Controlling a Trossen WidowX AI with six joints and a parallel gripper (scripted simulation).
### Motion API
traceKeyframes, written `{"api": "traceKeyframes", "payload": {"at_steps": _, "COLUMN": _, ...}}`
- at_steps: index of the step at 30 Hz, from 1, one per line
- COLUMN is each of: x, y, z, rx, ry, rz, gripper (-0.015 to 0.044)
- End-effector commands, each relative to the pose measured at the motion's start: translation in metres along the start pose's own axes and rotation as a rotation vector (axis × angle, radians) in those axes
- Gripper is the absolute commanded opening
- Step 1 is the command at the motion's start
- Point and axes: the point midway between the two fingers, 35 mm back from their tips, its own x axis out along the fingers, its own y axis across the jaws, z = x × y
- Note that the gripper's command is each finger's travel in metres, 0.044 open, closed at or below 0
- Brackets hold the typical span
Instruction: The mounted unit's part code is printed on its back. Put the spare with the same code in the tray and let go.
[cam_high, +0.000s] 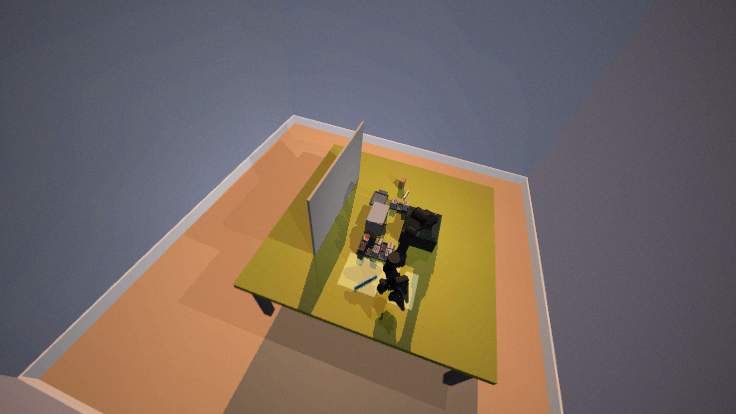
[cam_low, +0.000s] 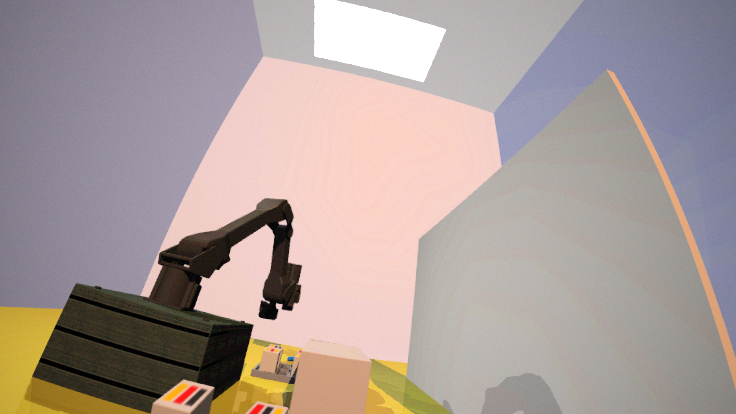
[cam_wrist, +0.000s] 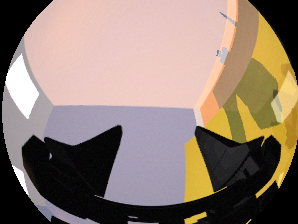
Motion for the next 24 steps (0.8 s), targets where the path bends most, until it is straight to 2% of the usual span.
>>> {"api": "traceKeyframes", "payload": {"at_steps": 1, "x": 0.000, "y": 0.000, "z": 0.000, "rx": 0.000, "ry": 0.000, "rz": 0.000, "gripper": 0.0426}}
{"api": "traceKeyframes", "payload": {"at_steps": 7, "x": -0.001, "y": 0.000, "z": 0.001, "rx": 0.000, "ry": -0.004, "rz": -0.002, "gripper": 0.0440}}
{"api": "traceKeyframes", "payload": {"at_steps": 10, "x": -0.013, "y": -0.002, "z": 0.020, "rx": -0.004, "ry": -0.065, "rz": -0.031, "gripper": 0.0440}}
{"api": "traceKeyframes", "payload": {"at_steps": 19, "x": -0.107, "y": 0.000, "z": 0.114, "rx": -0.046, "ry": -0.424, "rz": -0.190, "gripper": 0.0440}}
{"api": "traceKeyframes", "payload": {"at_steps": 24, "x": -0.146, "y": -0.005, "z": 0.145, "rx": -0.058, "ry": -0.535, "rz": -0.292, "gripper": 0.0440}}
